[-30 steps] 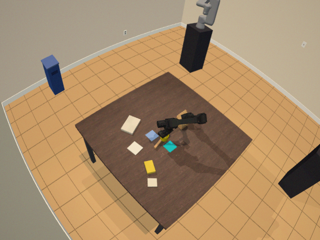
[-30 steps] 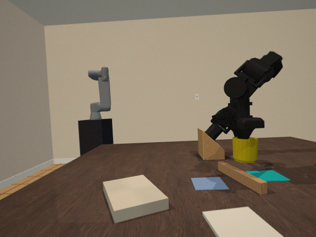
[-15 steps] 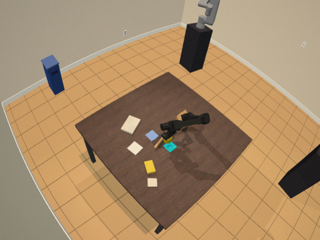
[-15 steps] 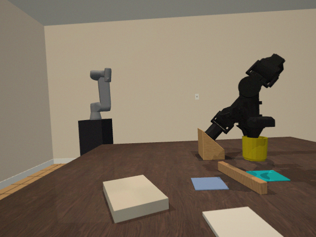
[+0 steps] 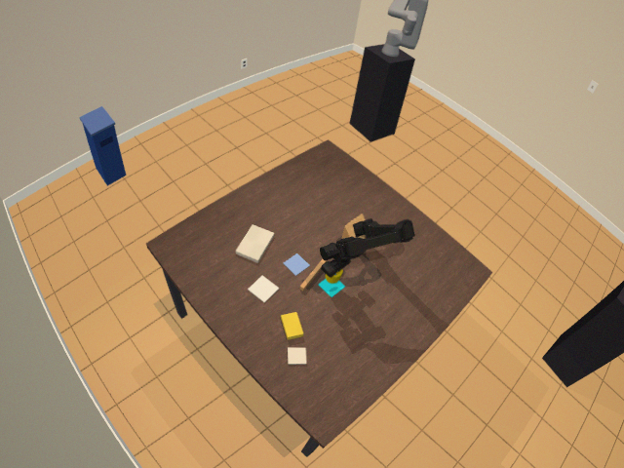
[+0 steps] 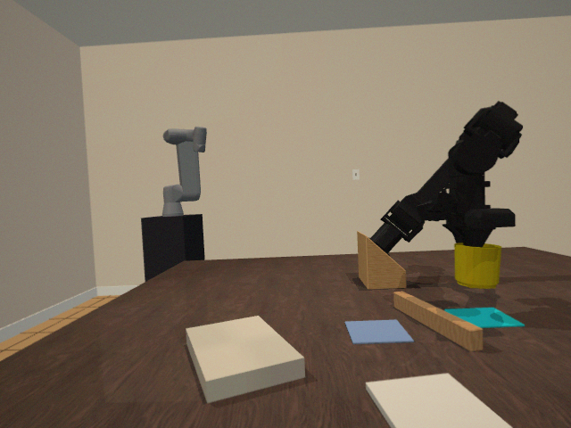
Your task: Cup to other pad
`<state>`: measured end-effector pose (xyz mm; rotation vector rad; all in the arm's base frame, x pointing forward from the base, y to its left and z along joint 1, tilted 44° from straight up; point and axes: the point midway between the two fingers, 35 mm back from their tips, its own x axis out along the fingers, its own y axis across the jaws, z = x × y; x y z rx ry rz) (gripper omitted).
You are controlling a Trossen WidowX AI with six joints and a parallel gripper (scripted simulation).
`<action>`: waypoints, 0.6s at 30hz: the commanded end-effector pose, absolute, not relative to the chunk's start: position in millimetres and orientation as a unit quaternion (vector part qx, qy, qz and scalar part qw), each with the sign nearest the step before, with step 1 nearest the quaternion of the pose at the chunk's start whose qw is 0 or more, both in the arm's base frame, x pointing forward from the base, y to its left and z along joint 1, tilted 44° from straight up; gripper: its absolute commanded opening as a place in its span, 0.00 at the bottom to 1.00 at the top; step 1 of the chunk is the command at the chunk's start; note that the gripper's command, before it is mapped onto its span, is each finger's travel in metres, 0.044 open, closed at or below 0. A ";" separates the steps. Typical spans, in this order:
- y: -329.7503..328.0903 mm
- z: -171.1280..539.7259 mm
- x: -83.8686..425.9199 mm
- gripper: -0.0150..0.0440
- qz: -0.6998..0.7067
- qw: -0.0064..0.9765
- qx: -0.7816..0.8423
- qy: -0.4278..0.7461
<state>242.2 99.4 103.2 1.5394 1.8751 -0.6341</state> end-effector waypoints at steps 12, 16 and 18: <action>111.3 99.2 238.5 0.25 -0.240 0.310 0.585 0.710; 115.2 95.3 237.9 0.25 -0.240 0.310 0.585 0.710; 117.1 93.3 237.6 0.25 -0.240 0.310 0.585 0.710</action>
